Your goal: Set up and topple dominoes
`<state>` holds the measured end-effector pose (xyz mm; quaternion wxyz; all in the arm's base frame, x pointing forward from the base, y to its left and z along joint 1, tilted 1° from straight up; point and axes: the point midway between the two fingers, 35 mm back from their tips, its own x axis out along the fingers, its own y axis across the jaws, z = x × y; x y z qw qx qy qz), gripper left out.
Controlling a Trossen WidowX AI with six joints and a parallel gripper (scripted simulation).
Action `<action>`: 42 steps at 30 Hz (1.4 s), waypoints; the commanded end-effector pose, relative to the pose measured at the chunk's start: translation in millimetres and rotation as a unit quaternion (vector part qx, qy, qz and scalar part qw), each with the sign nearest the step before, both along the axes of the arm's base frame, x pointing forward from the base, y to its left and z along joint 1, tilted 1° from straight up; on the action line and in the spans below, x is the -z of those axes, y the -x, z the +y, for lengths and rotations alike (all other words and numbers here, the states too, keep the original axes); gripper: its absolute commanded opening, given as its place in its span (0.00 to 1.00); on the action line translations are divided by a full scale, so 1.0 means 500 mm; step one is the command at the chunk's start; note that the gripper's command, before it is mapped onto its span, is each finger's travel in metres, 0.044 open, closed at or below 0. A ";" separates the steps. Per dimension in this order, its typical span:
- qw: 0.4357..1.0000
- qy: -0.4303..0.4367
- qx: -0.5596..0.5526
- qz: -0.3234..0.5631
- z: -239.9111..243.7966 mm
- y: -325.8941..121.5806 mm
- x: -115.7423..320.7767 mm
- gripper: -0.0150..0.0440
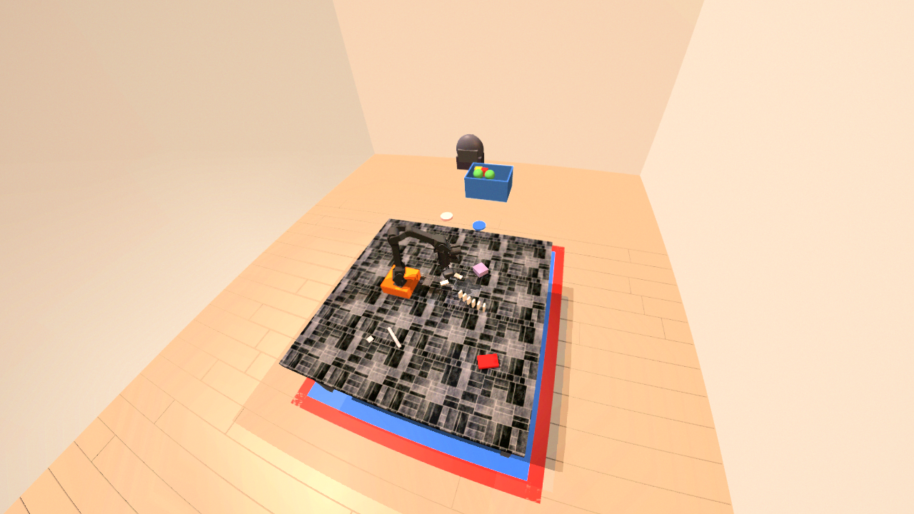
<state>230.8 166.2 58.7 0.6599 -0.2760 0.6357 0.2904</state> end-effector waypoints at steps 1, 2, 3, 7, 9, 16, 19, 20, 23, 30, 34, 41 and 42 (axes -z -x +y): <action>1.000 0.005 -0.006 -0.004 -0.003 0.001 0.016 1.00; 1.000 0.005 -0.006 -0.004 -0.002 -0.001 0.034 1.00; 1.000 0.005 -0.006 -0.004 -0.001 -0.003 0.056 1.00; 1.000 0.005 -0.006 -0.004 -0.001 -0.001 0.129 1.00; 1.000 0.005 -0.006 -0.004 -0.002 -0.001 0.132 1.00; 1.000 0.005 -0.006 -0.004 0.003 -0.002 0.144 1.00; 1.000 0.005 -0.006 -0.004 0.004 -0.002 0.154 1.00; 1.000 0.005 -0.006 -0.004 0.004 -0.002 0.157 1.00; 1.000 0.005 -0.006 -0.004 0.004 -0.002 0.162 1.00; 1.000 0.005 -0.006 -0.004 0.004 -0.002 0.162 0.91; 1.000 0.005 -0.006 -0.004 0.004 -0.002 0.162 0.73; 1.000 0.005 -0.006 -0.004 0.004 -0.002 0.162 0.44; 1.000 0.005 -0.006 -0.004 0.004 -0.002 0.162 0.44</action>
